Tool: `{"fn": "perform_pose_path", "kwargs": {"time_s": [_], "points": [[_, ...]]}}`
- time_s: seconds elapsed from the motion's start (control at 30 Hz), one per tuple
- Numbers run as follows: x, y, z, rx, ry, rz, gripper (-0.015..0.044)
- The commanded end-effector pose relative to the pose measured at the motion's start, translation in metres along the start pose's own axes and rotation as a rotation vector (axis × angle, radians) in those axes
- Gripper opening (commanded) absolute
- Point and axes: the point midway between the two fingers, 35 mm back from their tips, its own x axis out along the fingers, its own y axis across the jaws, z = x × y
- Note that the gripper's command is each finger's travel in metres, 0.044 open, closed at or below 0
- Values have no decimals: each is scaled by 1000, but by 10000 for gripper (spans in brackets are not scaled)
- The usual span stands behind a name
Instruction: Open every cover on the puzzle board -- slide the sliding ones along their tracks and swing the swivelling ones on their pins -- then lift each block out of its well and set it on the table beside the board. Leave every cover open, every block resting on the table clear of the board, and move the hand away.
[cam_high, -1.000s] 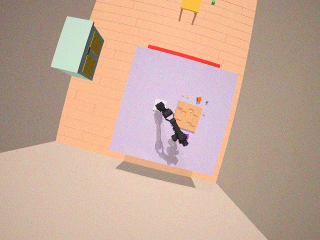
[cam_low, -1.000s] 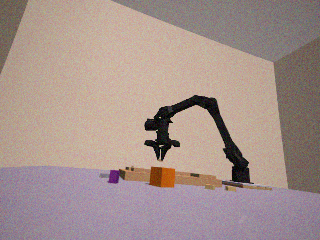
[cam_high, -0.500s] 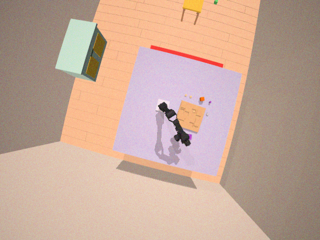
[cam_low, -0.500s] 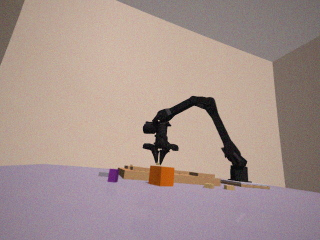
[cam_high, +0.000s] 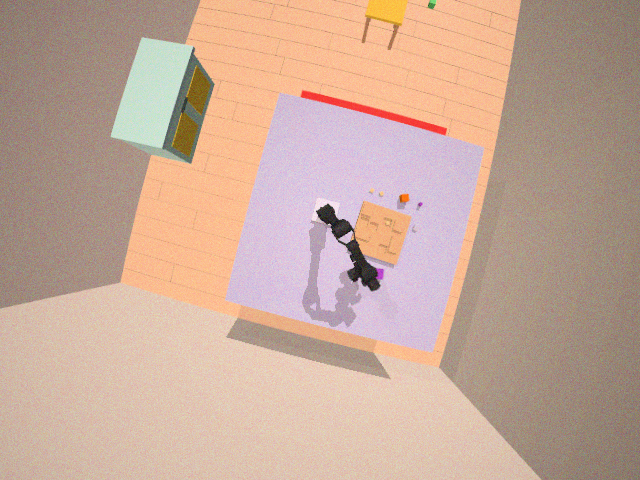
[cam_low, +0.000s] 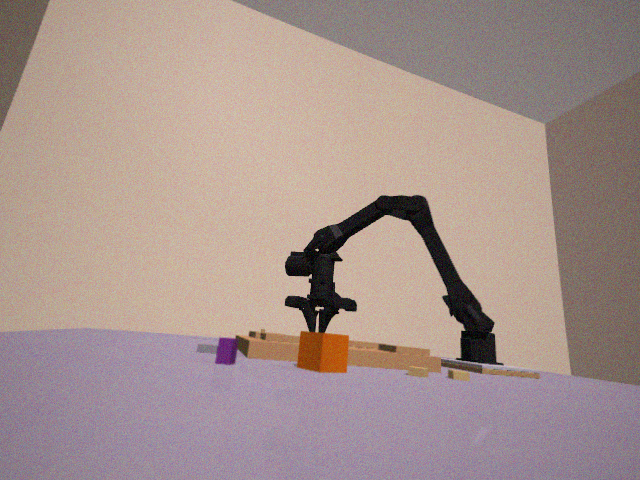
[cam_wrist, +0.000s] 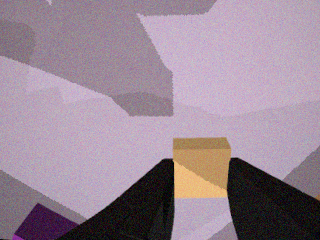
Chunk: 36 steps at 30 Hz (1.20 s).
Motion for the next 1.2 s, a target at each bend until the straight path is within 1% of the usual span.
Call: {"fn": "perform_pose_path", "kwargs": {"time_s": [0.0, 0.33, 0.5, 0.93, 0.97, 1.17], "points": [[10, -3, 1, -4, -5, -7, 80], [26, -5, 2, -4, -5, -7, 80], [27, -6, 2, -4, -5, -7, 80], [23, -4, 1, 0, -1, -4, 421], [21, -4, 1, 0, -1, -4, 440], [3, -2, 0, -1, -2, -4, 440]]}}
